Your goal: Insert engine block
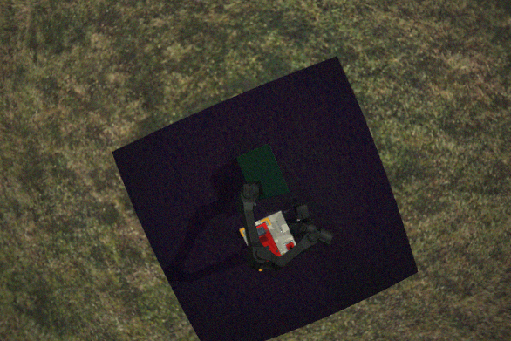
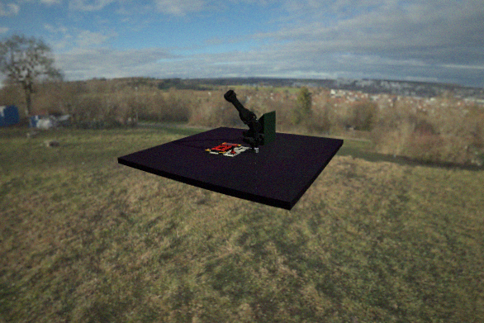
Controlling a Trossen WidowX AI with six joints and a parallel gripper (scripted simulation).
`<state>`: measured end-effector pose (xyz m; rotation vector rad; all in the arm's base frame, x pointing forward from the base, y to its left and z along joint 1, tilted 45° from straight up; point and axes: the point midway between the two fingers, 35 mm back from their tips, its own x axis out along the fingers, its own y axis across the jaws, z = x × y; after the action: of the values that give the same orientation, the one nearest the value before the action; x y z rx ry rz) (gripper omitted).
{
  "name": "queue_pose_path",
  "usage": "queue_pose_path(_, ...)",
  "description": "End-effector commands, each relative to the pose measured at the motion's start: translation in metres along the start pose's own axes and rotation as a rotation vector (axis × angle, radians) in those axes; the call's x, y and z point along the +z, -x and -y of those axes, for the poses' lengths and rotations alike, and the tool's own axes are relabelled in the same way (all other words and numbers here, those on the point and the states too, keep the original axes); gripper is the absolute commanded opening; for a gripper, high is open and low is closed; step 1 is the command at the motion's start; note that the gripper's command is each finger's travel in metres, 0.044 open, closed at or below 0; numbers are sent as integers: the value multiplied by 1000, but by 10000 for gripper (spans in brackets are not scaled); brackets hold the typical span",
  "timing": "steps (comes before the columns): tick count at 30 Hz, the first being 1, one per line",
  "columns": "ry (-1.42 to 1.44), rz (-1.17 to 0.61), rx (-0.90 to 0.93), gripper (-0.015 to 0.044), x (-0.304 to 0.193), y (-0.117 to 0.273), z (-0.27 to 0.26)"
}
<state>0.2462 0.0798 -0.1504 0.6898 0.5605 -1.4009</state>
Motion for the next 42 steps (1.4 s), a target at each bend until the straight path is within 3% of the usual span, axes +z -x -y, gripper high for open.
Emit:
queue_pose_path(1, 5, 3, 2, 125, 0, 0, 0)
queue_pose_path(4, 5, 3, 2, 105, 0, 0, 0)
queue_pose_path(8, 3, -9, 9, 0, -1, 3, -2)
queue_pose_path(42, 6, -18, 5, 0, -2, 96, 1)
